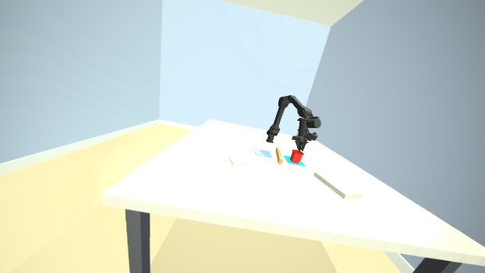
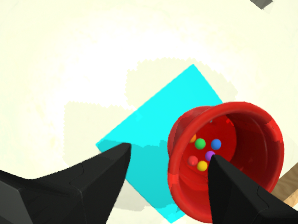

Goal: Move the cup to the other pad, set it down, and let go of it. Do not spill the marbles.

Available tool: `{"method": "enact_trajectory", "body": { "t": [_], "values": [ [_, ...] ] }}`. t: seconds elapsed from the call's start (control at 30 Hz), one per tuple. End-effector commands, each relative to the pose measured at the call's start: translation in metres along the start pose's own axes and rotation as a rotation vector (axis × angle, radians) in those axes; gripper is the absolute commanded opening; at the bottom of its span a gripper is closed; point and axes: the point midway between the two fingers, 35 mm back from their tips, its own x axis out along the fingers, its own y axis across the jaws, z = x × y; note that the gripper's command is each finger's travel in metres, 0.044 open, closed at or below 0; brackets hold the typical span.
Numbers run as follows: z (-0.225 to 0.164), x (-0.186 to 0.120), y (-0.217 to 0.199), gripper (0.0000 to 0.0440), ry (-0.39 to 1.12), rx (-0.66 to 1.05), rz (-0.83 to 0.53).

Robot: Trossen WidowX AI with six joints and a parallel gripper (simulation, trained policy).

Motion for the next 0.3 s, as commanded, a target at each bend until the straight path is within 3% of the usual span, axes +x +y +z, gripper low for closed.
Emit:
{"method": "enact_trajectory", "body": {
  "t": [0.0,0.17,0.27],
  "values": [
    [0.0,-0.007,0.001,0.0222,-0.018,0.006,0.002],
    [0.005,-0.022,-0.001,0.0265,-0.061,0.009,-0.009],
    [0.008,-0.032,-0.004,0.0325,-0.083,0.014,-0.017]
  ]
}}
